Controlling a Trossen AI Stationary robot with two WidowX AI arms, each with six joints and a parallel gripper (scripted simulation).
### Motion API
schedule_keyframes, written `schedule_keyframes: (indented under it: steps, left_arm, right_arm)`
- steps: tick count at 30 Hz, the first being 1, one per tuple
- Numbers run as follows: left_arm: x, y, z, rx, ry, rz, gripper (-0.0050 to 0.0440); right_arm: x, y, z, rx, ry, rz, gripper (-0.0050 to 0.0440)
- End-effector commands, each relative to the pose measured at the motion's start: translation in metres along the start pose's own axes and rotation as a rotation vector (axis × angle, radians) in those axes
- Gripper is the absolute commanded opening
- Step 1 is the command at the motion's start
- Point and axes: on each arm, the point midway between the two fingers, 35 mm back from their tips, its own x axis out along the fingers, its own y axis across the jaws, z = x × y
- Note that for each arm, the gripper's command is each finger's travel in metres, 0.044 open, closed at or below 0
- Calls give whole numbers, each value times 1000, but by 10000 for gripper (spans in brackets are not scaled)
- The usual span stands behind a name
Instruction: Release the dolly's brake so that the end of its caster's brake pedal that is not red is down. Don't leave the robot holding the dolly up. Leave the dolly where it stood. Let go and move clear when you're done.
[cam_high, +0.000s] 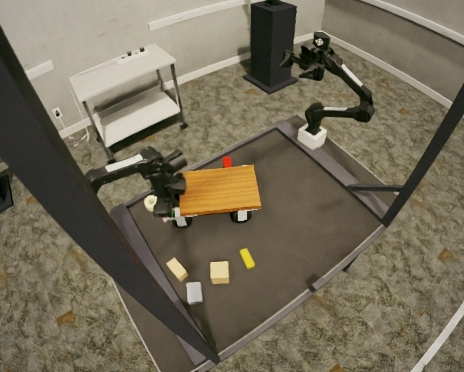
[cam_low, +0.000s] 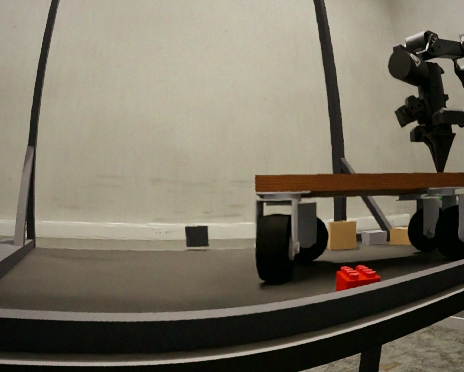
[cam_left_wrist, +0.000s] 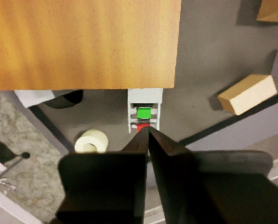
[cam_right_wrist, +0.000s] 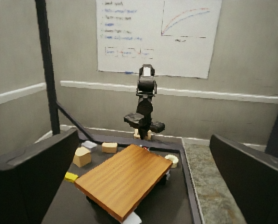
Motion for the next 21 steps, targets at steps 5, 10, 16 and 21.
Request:
schedule_keyframes:
  steps: [5,10,16,21]
  left_arm:
    - [-3,1,1,6,-7,7,-50]
    - [5,1,0,7,-2,5,-50]
    - [12,1,0,7,-2,4,-50]
    - [20,1,0,7,0,3,-50]
  right_arm:
    - [0,0,2,3,-1,2,440]
    - [0,0,2,3,-1,2,440]
    - [0,0,2,3,-1,2,440]
    - [0,0,2,3,-1,2,440]
